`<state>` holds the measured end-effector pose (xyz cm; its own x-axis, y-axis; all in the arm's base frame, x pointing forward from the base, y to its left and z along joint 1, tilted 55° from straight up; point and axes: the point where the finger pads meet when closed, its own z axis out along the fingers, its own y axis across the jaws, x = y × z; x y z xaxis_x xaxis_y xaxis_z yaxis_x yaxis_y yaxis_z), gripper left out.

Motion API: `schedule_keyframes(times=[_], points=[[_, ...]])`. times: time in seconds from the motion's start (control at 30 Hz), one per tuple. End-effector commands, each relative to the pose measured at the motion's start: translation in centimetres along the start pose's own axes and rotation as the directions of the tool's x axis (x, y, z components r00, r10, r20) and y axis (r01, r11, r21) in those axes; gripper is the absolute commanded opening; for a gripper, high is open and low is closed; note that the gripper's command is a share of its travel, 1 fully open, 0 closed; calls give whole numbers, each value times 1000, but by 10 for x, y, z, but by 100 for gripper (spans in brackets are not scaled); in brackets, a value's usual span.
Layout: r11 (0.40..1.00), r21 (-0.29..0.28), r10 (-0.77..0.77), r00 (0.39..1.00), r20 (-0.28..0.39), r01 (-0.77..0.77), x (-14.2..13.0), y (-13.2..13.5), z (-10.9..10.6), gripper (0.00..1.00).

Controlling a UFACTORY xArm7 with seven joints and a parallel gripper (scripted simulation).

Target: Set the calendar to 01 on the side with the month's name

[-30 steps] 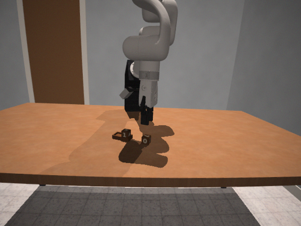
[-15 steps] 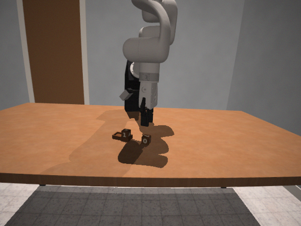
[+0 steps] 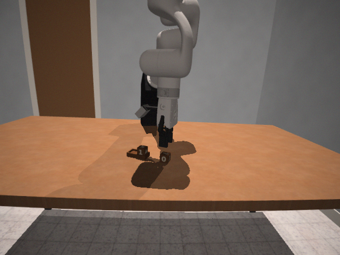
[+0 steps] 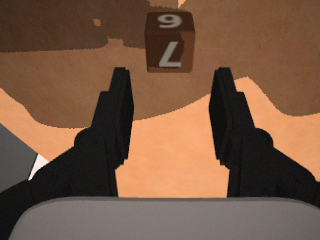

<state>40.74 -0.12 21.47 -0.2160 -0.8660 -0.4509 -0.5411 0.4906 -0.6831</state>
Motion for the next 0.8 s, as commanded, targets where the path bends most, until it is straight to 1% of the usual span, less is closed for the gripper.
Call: schedule_keyframes(times=[0.0, 0.37, 0.77], points=[[1000, 0, 1, 1000, 2, -1, 0, -1, 6, 49], [1000, 0, 1, 1000, 2, -1, -1, -1, 21, 49], [1000, 0, 1, 1000, 2, -1, -1, -1, 27, 49]])
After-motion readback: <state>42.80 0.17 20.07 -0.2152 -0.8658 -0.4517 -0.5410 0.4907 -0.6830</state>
